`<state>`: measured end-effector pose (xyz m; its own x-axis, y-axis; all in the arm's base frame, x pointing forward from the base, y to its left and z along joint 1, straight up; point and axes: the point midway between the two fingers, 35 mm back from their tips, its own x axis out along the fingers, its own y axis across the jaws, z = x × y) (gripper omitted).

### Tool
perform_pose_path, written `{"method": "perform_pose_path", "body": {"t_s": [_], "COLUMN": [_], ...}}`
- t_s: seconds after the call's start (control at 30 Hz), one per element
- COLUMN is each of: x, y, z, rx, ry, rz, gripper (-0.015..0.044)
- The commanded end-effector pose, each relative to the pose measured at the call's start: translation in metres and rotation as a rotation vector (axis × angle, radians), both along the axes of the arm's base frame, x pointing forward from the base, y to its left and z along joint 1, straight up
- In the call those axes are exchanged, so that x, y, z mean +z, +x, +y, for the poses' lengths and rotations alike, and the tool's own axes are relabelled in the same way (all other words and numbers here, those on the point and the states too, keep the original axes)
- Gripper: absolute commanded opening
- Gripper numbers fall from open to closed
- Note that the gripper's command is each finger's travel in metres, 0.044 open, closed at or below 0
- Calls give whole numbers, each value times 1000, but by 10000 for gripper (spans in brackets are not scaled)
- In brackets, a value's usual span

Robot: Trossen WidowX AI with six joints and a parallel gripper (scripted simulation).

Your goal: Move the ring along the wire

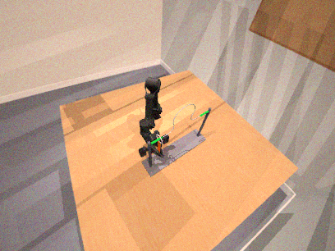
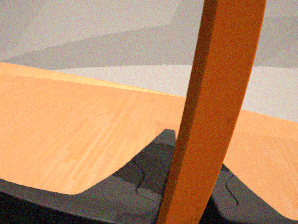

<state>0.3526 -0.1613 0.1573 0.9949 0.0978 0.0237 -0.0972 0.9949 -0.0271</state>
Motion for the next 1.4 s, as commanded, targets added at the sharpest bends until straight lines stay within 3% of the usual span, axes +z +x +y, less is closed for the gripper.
{"method": "perform_pose_path", "body": {"t_s": [0.0, 1.37], "x": [0, 0], "y": [0, -5], "z": [0, 54], "rx": [-3, -1], "ry": [7, 112], "rz": [2, 13], "gripper": [-150, -150]}}
